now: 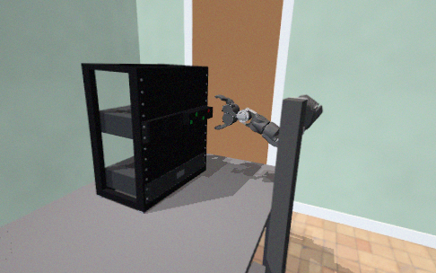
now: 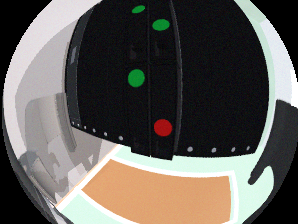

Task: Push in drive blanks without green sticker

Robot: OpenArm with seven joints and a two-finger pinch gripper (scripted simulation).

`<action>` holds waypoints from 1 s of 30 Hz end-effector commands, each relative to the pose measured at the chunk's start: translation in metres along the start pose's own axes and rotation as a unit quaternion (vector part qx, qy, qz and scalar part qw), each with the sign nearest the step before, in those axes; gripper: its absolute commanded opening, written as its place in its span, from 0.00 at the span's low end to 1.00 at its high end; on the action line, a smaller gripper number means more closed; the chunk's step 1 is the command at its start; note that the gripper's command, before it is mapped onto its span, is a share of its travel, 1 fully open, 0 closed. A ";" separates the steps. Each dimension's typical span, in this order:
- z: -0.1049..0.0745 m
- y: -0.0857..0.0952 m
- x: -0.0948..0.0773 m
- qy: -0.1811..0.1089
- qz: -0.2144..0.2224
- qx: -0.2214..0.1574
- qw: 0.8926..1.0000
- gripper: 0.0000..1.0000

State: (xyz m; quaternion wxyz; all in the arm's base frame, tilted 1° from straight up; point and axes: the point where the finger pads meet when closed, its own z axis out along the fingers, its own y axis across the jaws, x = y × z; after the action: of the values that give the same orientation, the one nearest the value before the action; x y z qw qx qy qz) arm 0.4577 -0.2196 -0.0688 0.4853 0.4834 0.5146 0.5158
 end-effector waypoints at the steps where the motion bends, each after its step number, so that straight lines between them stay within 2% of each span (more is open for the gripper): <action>1: 0.000 0.002 0.001 0.002 0.000 -0.004 1.000 1.00; 28: 0.000 0.002 0.001 0.002 0.000 -0.004 1.000 1.00; 29: 0.000 0.002 0.001 0.002 0.000 -0.004 1.000 0.00; 30: 0.000 0.002 0.001 0.002 0.000 -0.004 1.000 0.00</action>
State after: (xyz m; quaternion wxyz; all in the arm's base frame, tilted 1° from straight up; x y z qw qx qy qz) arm 0.4577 -0.2196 -0.0689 0.4853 0.4834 0.5146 0.5158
